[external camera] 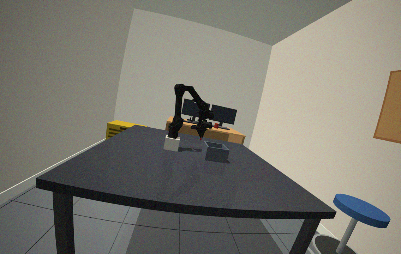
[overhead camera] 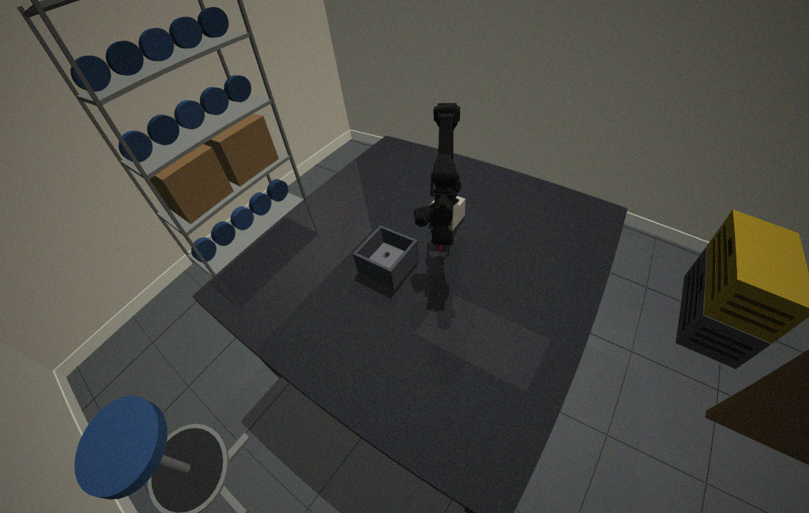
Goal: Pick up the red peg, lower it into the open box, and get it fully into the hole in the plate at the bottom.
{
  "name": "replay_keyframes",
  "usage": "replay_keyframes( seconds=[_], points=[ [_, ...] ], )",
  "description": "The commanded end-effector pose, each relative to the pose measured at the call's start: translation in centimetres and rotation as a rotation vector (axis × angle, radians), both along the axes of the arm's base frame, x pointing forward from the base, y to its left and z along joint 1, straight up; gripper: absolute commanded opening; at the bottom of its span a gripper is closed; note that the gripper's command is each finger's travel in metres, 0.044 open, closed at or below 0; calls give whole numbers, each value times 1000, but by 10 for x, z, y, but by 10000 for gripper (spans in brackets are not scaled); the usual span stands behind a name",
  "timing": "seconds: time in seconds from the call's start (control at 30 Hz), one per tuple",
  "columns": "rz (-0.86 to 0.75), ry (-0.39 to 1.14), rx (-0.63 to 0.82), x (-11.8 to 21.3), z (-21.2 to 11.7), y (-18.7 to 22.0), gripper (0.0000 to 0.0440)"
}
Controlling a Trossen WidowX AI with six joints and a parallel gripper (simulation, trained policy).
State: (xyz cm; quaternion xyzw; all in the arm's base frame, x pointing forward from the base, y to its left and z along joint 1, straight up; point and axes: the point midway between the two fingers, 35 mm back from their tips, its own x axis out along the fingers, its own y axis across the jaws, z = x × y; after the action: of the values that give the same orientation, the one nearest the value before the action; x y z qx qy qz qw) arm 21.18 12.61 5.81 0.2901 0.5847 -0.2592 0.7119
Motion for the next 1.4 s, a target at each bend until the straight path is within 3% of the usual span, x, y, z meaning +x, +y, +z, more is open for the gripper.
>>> replay_keyframes(
  seconds=[0.0, 0.63, 1.37],
  points=[
    [3, -29, -17, 13, 16, -7, 0],
    [-118, -83, -46, 70, 43, -65, 0],
    [-258, -67, -26, 109, 22, -127, 10]
  ],
)
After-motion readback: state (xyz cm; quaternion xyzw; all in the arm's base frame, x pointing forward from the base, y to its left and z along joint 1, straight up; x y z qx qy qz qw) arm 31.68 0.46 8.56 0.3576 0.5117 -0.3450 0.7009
